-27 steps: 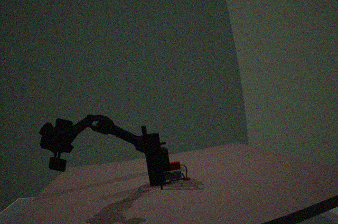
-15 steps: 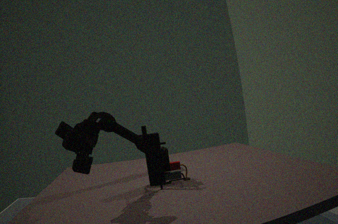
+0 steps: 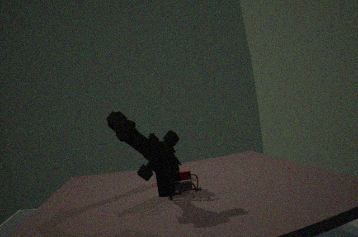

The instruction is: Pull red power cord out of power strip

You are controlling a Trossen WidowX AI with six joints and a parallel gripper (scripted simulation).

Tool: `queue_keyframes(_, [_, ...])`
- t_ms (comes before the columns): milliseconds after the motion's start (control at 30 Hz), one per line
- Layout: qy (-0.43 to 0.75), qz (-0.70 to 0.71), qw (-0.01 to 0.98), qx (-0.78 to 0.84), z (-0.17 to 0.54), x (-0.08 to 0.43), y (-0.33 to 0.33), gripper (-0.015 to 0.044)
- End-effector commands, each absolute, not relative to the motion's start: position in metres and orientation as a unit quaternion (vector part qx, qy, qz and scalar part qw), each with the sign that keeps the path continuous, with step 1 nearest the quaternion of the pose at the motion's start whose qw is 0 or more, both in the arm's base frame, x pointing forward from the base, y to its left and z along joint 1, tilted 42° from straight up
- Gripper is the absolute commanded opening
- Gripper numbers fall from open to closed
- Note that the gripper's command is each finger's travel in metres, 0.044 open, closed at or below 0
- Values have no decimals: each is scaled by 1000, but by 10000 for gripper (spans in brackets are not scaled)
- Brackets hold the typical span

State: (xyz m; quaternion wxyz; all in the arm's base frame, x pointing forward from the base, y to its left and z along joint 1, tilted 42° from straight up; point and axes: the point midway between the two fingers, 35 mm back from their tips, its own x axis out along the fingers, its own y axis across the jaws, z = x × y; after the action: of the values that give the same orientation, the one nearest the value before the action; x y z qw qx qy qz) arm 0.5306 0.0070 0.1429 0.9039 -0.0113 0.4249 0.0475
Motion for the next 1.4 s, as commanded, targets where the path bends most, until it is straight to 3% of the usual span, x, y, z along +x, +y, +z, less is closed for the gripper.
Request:
queue_keyframes(0, [511,69,850,-112,87,492,38,160])
queue_keyframes(300, [640,155,649,-381,4,380,82,160])
queue_keyframes(567, [654,243,345,-628,-18,277,79,160])
queue_keyframes(1367, [653,245,336,-633,-8,274,68,160])
